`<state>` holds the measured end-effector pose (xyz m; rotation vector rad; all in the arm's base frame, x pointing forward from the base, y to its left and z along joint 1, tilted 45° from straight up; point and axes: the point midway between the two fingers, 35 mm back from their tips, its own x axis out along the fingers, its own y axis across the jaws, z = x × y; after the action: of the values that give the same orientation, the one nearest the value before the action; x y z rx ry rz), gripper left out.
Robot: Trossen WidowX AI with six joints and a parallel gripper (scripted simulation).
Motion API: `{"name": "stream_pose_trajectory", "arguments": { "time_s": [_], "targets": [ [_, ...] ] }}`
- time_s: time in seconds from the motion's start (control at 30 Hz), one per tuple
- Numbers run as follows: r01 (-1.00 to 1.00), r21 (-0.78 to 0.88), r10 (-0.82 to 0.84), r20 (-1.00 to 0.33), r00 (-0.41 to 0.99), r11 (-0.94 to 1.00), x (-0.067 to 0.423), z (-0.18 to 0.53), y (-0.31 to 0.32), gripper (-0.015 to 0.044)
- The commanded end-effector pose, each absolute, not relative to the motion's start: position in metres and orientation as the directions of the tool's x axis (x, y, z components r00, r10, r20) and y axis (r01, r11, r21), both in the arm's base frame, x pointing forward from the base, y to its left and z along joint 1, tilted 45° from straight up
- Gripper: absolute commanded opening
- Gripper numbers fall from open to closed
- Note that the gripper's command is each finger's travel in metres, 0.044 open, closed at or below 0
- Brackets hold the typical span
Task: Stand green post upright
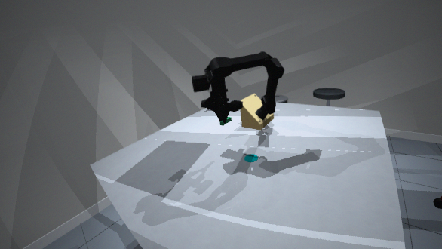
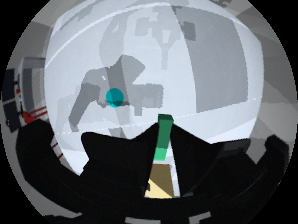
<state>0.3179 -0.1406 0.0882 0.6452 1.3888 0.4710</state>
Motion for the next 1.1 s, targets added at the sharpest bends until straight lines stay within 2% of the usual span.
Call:
{"name": "stream_pose_trajectory", "arguments": {
  "time_s": [0.0, 1.07],
  "targets": [
    [0.102, 0.670, 0.657, -0.741, 0.137, 0.735, 0.321, 0.097, -0.132, 0.0023],
    [0.440, 0.663, 0.686, -0.715, 0.134, 0.606, 0.332, 0.166, -0.055, 0.0023]
  ]
}}
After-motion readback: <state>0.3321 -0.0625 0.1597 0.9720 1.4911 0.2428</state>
